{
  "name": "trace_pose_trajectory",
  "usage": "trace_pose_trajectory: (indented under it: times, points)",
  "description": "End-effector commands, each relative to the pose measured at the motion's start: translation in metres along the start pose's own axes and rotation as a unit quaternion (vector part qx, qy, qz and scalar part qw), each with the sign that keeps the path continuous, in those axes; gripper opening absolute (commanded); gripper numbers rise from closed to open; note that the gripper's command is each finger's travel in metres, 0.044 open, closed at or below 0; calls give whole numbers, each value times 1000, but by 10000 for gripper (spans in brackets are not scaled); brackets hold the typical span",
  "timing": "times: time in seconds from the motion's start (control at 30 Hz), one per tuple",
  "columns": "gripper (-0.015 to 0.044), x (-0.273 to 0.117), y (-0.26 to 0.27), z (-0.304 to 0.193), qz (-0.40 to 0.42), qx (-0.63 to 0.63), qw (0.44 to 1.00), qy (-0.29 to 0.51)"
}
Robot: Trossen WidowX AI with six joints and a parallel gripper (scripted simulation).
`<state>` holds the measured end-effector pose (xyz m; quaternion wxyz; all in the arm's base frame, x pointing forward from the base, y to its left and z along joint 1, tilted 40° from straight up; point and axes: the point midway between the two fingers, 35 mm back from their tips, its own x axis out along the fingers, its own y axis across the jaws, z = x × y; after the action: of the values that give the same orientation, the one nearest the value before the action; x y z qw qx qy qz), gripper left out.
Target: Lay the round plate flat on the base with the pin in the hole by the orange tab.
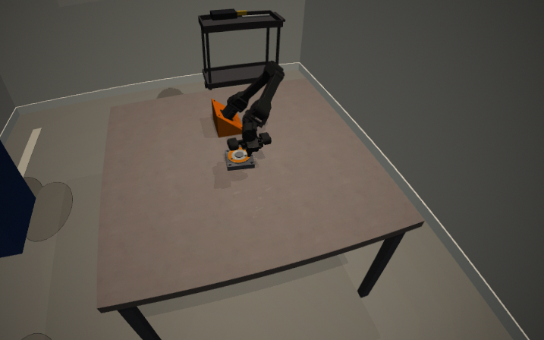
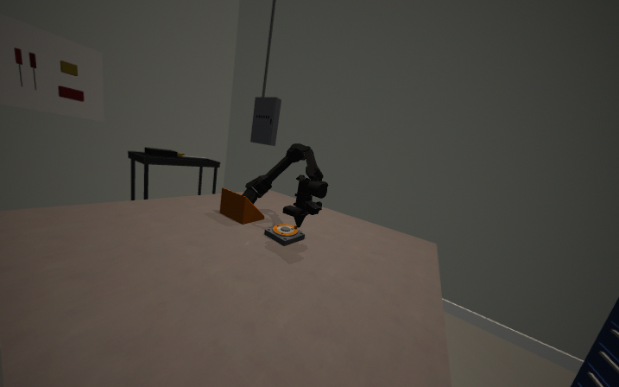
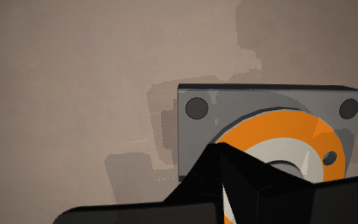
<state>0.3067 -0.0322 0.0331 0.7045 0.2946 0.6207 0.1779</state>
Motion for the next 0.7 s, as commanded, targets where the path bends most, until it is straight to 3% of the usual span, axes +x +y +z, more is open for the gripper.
trace_pose_trajectory:
  times: [0.0, 0.67]
  points:
    - [0, 4, 3, -7, 5, 7, 1000, 8]
    - [0, 2, 9, -15, 5, 7, 1000, 9]
